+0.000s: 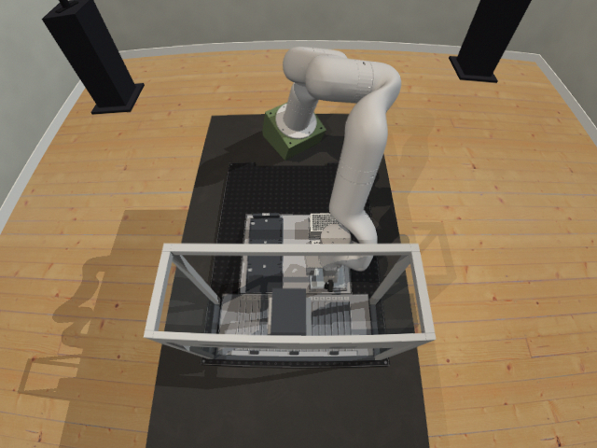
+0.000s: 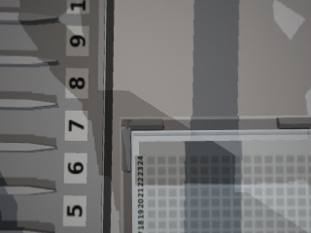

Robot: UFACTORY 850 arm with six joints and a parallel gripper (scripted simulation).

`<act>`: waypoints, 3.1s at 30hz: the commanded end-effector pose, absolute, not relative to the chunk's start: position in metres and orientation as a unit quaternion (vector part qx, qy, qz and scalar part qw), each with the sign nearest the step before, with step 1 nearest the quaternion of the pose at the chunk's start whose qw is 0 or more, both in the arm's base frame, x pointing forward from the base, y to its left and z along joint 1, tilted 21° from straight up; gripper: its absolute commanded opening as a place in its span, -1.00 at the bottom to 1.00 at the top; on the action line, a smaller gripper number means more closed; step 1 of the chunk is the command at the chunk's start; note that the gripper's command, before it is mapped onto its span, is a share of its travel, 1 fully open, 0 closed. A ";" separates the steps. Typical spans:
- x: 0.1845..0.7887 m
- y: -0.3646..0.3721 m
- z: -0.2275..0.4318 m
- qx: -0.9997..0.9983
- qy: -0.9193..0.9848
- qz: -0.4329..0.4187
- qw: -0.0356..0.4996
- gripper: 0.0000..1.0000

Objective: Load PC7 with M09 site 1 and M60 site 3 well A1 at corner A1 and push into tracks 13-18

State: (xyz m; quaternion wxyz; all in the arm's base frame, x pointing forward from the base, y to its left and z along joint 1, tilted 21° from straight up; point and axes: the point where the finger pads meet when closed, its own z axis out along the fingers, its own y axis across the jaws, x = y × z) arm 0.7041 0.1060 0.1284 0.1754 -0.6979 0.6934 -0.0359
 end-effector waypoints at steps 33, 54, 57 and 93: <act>0.697 0.101 0.154 -0.698 0.693 -0.037 0.176 -1.00; 0.689 0.095 0.180 -0.698 0.693 -0.037 0.176 -1.00; 0.687 0.094 0.185 -0.698 0.693 -0.037 0.176 -1.00; 0.675 0.086 0.225 -0.698 0.693 -0.037 0.176 -1.00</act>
